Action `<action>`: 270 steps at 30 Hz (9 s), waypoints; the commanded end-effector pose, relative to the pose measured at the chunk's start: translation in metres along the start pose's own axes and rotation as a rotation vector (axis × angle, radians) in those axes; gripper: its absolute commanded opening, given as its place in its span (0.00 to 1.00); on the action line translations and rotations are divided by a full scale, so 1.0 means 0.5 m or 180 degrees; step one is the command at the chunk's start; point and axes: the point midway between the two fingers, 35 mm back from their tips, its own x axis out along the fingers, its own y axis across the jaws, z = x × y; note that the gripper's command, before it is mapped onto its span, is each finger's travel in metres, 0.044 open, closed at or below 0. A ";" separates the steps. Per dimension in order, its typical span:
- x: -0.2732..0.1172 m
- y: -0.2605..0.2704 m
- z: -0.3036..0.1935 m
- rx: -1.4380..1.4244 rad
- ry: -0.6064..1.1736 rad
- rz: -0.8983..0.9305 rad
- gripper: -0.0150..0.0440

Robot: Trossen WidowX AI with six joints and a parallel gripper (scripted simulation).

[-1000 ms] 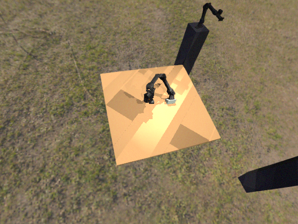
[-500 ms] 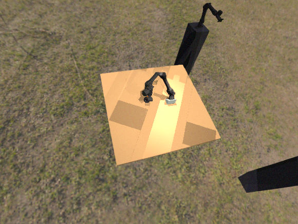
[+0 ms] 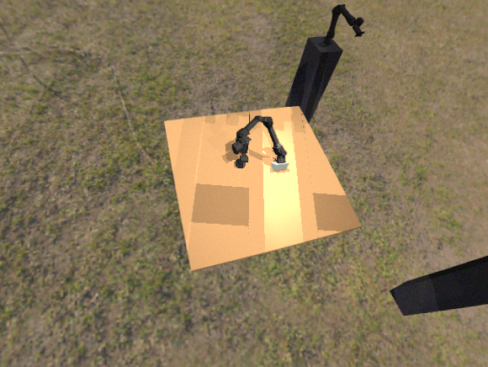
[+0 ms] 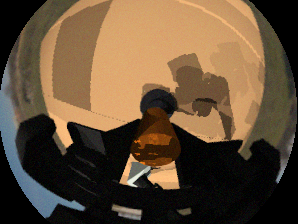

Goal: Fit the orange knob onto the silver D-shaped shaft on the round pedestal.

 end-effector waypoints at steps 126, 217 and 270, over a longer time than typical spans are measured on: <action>0.045 -0.015 0.004 -0.1986 -0.0036 -0.0020 0.25; 0.040 -0.019 0.007 -0.4014 -0.0029 -0.0032 0.25; 0.050 -0.015 0.005 -0.5320 -0.0023 -0.0040 0.25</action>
